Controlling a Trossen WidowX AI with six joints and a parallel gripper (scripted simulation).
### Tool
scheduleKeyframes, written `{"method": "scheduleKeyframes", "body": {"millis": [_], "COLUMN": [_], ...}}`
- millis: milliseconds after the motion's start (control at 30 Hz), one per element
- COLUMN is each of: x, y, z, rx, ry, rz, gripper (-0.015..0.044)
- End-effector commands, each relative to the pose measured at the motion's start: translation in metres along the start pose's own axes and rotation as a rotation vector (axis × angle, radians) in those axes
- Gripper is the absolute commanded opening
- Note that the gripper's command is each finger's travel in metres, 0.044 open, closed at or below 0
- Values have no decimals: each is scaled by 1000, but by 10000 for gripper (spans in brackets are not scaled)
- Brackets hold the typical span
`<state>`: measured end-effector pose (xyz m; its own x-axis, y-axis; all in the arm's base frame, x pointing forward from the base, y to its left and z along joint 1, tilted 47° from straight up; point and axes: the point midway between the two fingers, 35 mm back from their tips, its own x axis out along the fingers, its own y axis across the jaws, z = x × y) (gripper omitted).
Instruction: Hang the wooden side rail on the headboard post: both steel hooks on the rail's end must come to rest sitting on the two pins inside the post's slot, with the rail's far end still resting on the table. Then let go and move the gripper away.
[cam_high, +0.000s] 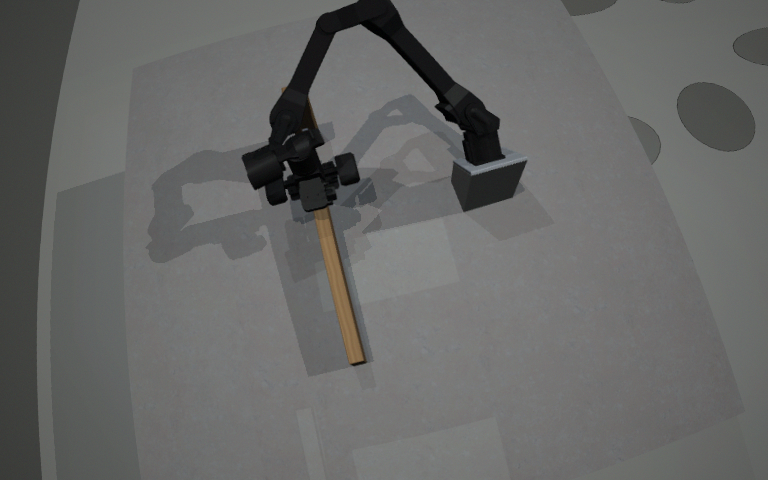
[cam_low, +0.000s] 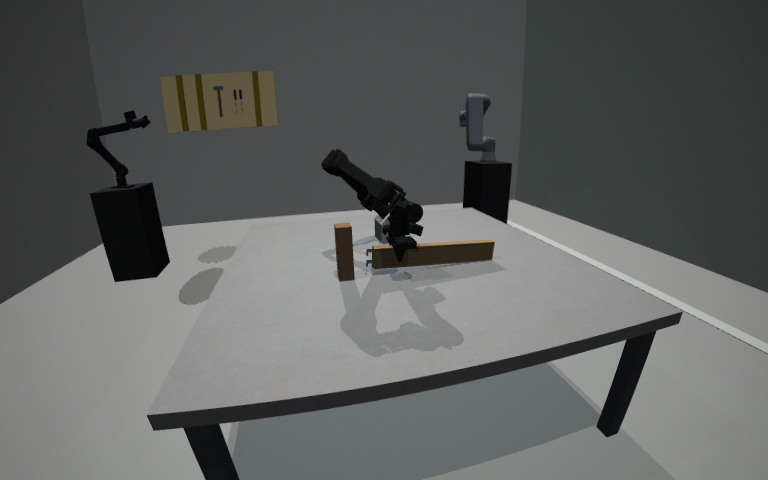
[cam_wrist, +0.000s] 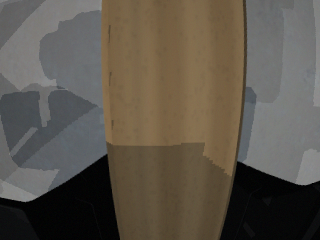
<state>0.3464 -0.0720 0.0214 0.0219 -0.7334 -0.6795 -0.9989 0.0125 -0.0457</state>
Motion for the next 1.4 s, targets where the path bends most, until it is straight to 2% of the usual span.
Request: {"method": "scheduleKeyframes", "body": {"millis": [0, 1367], "x": [-3, -2], "y": [-1, -1], "z": [0, -4], "rx": [-5, -5], "ry": [-2, -2], "rz": [-10, -10], "gripper": [0, 0]}}
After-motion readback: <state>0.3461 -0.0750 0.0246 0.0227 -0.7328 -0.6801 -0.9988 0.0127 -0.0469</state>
